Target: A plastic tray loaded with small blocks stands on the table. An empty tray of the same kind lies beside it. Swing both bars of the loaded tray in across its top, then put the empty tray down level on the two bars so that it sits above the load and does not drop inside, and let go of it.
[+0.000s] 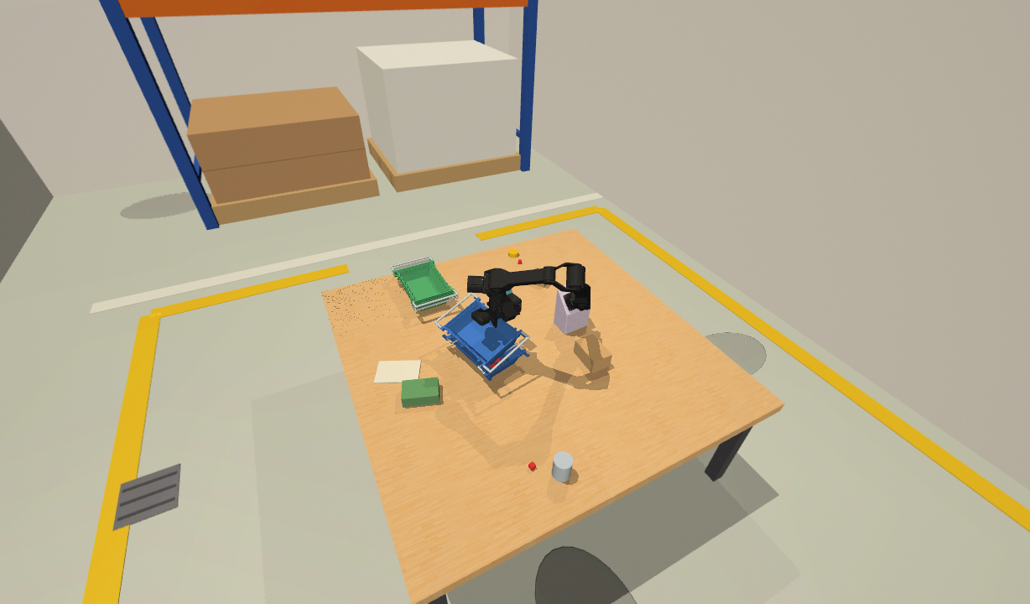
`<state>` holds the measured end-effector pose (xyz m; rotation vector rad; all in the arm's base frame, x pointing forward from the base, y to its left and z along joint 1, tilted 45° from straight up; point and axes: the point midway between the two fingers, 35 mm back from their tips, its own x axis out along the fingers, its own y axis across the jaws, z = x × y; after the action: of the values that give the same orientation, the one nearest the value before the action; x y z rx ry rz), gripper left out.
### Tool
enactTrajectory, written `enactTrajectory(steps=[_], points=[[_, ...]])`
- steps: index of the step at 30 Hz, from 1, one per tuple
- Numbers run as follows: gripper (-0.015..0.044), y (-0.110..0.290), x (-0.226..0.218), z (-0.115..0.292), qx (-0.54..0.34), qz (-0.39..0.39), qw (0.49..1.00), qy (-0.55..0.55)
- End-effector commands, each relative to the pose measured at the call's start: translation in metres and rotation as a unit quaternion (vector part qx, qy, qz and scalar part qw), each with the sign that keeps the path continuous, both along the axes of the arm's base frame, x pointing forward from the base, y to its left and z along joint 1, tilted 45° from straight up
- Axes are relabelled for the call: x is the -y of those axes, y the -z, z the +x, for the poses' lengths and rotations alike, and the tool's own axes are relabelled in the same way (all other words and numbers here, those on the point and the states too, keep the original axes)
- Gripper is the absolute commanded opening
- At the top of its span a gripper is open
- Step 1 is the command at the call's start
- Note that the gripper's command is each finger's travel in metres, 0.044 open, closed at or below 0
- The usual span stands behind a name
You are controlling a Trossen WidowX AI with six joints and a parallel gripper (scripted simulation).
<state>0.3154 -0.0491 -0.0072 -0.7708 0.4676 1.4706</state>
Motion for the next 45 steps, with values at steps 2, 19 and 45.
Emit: enactTrajectory(steps=[2,19,45], points=[[0.0000,0.0024,-0.0025,-0.0021,-0.004,0.000,1.000,-0.002],[0.0000,0.0079,-0.0082,-0.0070,-0.011,-0.002,1.000,-0.006],[0.0000,0.0079,-0.0082,-0.0070,-0.011,-0.002,1.000,-0.006]])
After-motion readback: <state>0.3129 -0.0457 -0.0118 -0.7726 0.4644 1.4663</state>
